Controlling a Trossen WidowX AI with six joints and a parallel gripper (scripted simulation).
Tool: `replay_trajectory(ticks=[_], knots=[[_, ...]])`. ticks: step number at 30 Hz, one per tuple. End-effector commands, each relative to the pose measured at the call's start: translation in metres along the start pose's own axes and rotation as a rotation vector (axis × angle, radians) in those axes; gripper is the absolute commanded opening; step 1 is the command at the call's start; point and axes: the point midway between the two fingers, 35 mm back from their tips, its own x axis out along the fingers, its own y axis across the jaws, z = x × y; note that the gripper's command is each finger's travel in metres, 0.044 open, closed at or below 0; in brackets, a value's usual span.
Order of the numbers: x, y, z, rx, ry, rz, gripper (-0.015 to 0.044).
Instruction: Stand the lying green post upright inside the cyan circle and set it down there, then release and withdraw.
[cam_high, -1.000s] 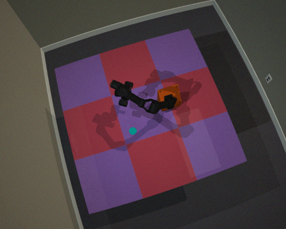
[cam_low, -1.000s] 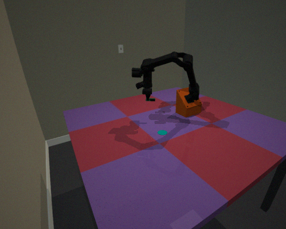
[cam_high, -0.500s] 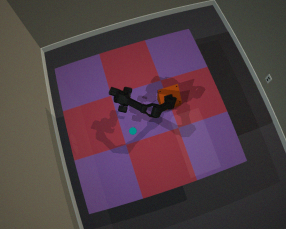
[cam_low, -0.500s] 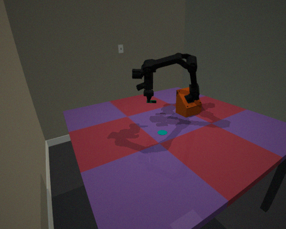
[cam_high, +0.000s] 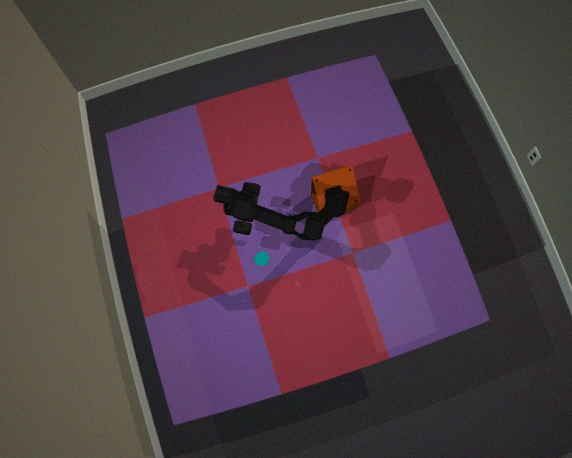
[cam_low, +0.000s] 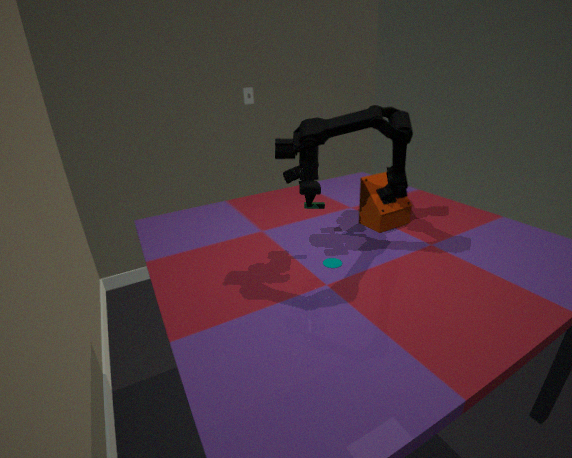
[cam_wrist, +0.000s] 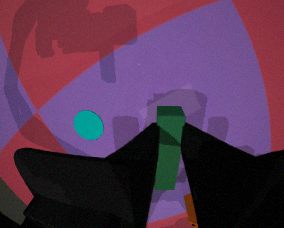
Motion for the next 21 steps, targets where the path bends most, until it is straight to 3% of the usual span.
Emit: replay_trajectory(ticks=[1, 21], knots=[[-0.003, 0.016, -0.005, -0.013, -0.007, 0.009, 0.0023], [-0.004, 0.074, -0.032, -0.065, 0.007, 0.029, 0.0023]])
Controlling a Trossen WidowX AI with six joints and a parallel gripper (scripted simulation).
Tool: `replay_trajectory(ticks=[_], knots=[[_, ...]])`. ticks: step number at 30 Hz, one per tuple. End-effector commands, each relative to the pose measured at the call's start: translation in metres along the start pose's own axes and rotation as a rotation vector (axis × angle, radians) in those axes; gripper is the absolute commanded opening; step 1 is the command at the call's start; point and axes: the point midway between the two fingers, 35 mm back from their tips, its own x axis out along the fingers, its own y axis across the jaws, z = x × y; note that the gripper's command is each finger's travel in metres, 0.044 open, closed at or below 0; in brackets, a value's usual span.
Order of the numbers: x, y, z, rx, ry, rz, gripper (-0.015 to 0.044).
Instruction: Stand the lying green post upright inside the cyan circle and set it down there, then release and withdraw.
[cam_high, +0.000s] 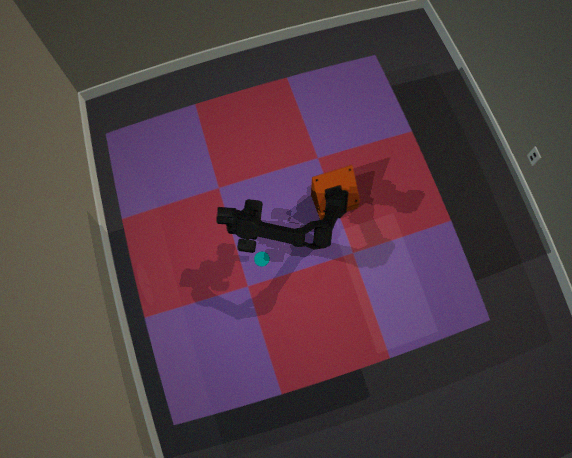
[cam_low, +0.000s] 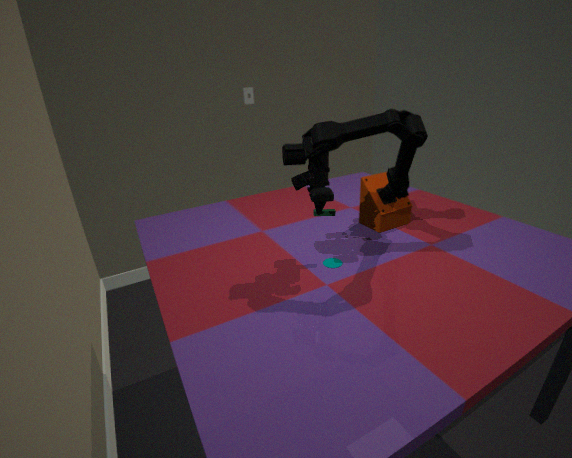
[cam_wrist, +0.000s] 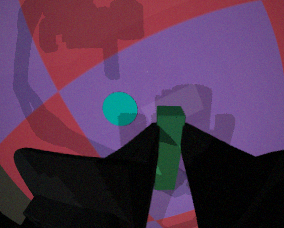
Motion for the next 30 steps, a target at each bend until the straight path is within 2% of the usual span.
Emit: replay_trajectory(ticks=[1, 17, 30], knots=[[-0.002, 0.015, -0.007, -0.014, -0.003, 0.012, 0.0023], [-0.002, 0.059, -0.034, -0.056, 0.016, 0.033, 0.0023], [0.005, 0.058, -0.036, -0.074, -0.010, -0.014, 0.0023]])
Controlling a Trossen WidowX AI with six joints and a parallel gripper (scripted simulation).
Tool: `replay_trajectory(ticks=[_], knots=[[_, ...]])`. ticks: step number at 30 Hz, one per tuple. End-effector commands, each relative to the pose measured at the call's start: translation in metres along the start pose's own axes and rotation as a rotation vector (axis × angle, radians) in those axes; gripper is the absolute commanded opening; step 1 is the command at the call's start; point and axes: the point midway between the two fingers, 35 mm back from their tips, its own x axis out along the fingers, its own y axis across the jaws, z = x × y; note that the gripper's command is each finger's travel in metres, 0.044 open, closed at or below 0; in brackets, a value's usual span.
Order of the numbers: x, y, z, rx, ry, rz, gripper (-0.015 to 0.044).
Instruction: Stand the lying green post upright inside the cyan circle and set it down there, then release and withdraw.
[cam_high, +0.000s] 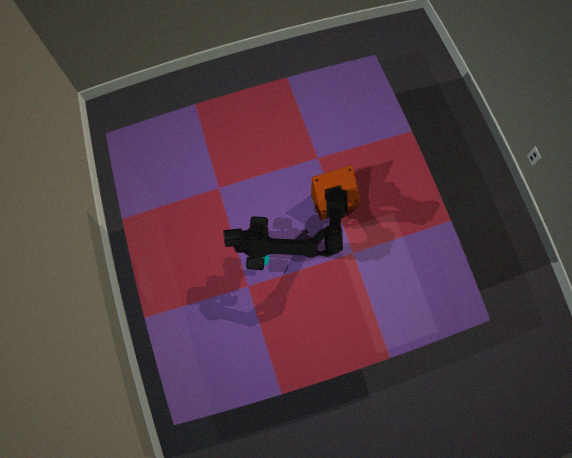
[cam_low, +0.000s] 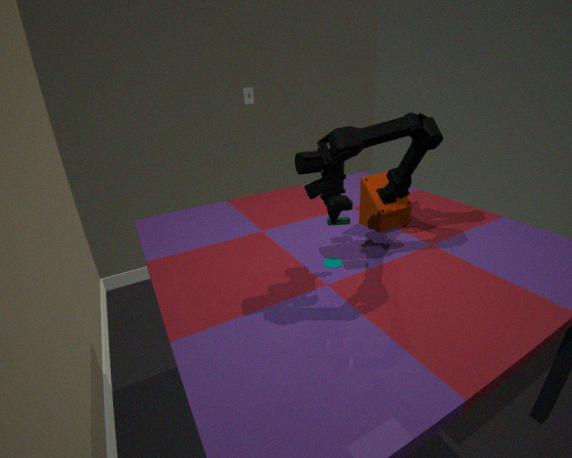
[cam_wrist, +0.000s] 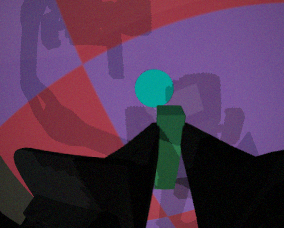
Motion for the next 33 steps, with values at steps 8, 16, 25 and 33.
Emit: replay_trajectory(ticks=[8, 16, 25, 33], knots=[[0.006, -0.003, -0.001, -0.024, -0.045, -0.065, 0.0023], [0.012, -0.006, -0.001, -0.038, -0.076, -0.107, 0.0023], [0.018, -0.009, 0.000, -0.052, -0.114, -0.152, 0.0023], [0.022, -0.011, 0.000, -0.064, -0.150, -0.188, 0.0023]])
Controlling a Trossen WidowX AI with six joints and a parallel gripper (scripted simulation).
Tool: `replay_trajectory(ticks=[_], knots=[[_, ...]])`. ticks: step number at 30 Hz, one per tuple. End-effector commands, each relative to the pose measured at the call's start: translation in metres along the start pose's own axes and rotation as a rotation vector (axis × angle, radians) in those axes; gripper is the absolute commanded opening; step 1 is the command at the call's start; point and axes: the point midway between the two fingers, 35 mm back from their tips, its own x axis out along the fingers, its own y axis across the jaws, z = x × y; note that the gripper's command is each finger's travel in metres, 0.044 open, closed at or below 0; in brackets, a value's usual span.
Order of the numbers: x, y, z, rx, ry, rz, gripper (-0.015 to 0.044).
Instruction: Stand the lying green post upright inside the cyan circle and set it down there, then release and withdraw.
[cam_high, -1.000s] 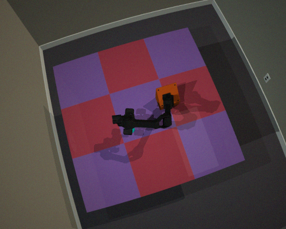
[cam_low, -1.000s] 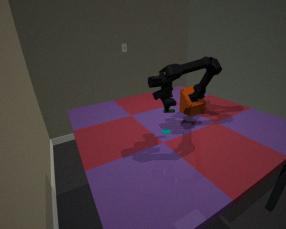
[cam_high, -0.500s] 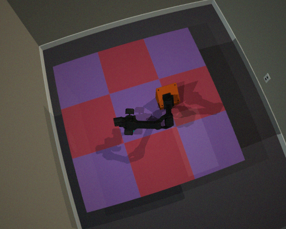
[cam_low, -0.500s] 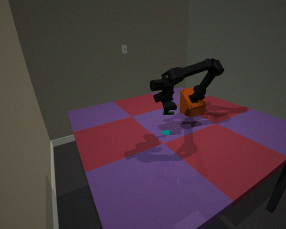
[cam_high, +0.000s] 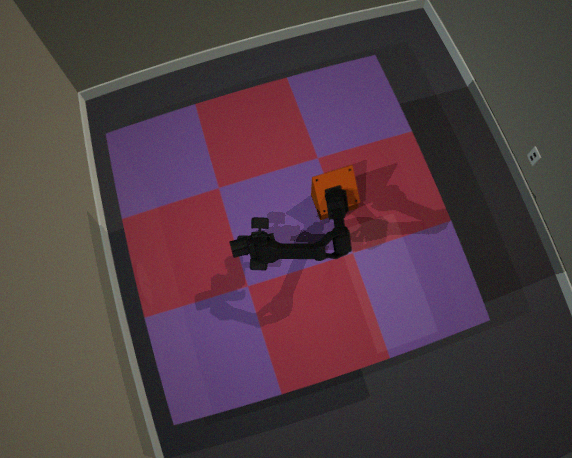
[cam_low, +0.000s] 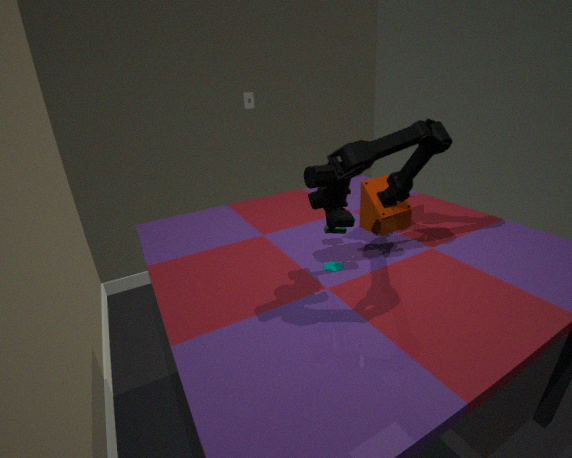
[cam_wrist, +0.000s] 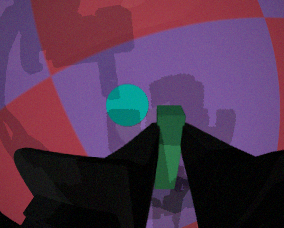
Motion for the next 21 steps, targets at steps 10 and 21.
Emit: replay_trajectory(ticks=[10, 21], knots=[[0.005, -0.001, 0.000, -0.019, -0.074, -0.060, 0.0023], [0.010, -0.003, 0.001, -0.031, -0.132, -0.102, 0.0023]])
